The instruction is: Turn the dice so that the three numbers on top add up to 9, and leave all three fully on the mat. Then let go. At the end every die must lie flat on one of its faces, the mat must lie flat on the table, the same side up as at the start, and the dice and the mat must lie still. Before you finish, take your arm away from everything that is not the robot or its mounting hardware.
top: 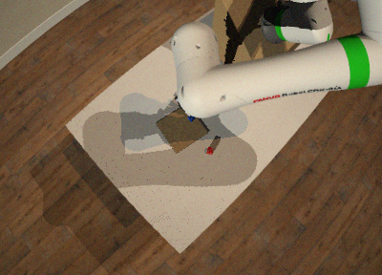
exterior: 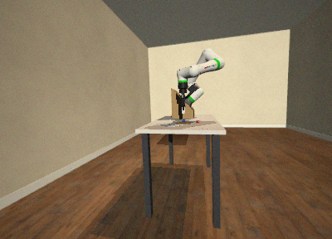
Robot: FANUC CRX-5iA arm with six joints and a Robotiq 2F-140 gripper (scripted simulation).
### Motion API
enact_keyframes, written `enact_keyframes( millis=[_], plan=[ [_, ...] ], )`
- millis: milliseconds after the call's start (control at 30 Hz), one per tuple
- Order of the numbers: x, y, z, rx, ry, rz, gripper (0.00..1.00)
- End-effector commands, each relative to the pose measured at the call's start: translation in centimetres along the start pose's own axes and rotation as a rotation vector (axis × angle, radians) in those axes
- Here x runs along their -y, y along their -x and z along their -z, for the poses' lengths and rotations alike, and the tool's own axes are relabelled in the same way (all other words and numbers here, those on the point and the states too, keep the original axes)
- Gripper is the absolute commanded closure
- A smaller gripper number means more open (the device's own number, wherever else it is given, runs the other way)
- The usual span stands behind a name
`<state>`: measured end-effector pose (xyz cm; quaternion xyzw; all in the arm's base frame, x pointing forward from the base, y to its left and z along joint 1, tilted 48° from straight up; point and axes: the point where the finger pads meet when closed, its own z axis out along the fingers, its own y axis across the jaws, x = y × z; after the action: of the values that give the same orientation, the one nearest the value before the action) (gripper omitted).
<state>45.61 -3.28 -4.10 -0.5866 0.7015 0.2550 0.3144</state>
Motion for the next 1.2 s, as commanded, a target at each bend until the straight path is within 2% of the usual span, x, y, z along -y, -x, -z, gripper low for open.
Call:
enact_keyframes(
  millis=[0,233,267,933,1167],
  plan=[
    [0.02,0.0,0.24,0.0,0.0,0.0,0.79],
    [0.02,0.0,1.03,0.0,0.0,0.0,0.79],
    [0.02,0.0,1.03,0.0,0.0,0.0,0.0],
    [0.01,-0.01,1.03,0.0,0.0,0.0,0.0],
    [-0.08,-0.39,0.99,0.0,-0.001,0.063,0.0]
  ],
)
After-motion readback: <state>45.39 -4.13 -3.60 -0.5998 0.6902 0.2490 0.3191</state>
